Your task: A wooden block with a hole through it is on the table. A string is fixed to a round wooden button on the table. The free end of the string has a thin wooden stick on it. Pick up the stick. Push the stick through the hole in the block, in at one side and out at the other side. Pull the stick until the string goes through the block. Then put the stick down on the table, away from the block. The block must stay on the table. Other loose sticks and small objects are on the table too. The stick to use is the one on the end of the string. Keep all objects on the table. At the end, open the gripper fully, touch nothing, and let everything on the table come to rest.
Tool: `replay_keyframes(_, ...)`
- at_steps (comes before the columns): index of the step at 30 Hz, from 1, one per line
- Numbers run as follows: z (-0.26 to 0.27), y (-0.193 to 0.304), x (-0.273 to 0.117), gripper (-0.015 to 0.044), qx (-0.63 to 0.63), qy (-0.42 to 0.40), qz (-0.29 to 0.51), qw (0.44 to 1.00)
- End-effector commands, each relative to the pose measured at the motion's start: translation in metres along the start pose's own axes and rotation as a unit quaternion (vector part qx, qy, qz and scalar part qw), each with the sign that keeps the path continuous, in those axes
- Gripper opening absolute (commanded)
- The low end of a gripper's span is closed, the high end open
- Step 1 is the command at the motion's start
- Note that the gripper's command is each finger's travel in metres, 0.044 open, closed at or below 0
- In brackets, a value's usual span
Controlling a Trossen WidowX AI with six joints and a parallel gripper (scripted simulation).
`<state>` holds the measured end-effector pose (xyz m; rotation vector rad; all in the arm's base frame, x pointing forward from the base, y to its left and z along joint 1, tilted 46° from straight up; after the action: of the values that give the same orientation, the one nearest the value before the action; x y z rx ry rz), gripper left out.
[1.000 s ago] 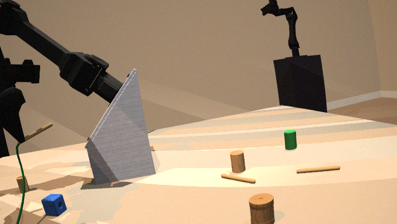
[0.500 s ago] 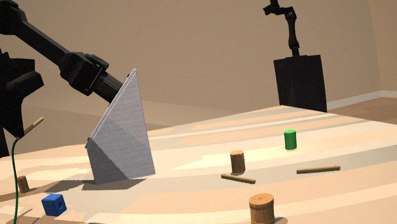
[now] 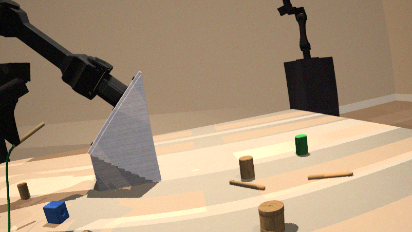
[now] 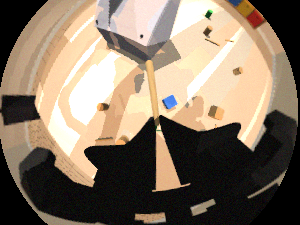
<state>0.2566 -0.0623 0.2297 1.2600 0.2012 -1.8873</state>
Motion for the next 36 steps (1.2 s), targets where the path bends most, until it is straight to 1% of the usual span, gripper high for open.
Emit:
replay_keyframes(1,0.006,0.003,-0.004,0.0,0.035,0.016,0.004,0.999)
replay_keyframes(7,0.007,0.004,-0.004,0.0,0.047,0.02,0.004,0.999)
replay_keyframes(17,0.026,0.014,-0.008,0.0,0.206,0.072,0.002,0.976)
replay_keyframes(24,0.028,0.015,-0.008,0.0,0.22,0.076,0.002,0.972)
replay_keyframes(33,0.043,0.021,-0.01,0.0,0.365,0.124,0.0,0.923)
replay_keyframes(36,0.044,0.022,-0.01,0.0,0.375,0.127,0.0,0.918)
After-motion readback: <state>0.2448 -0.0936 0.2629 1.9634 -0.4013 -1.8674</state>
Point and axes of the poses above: the point midway between the two fingers, 35 mm back from their tips, its own x axis out along the fingers, its own z axis across the jaws, y = z × x, the point moved 10 cm from there along -x, back along the fingers, and after that the axes turned 2 degrees about x, right-handed, at the moved point
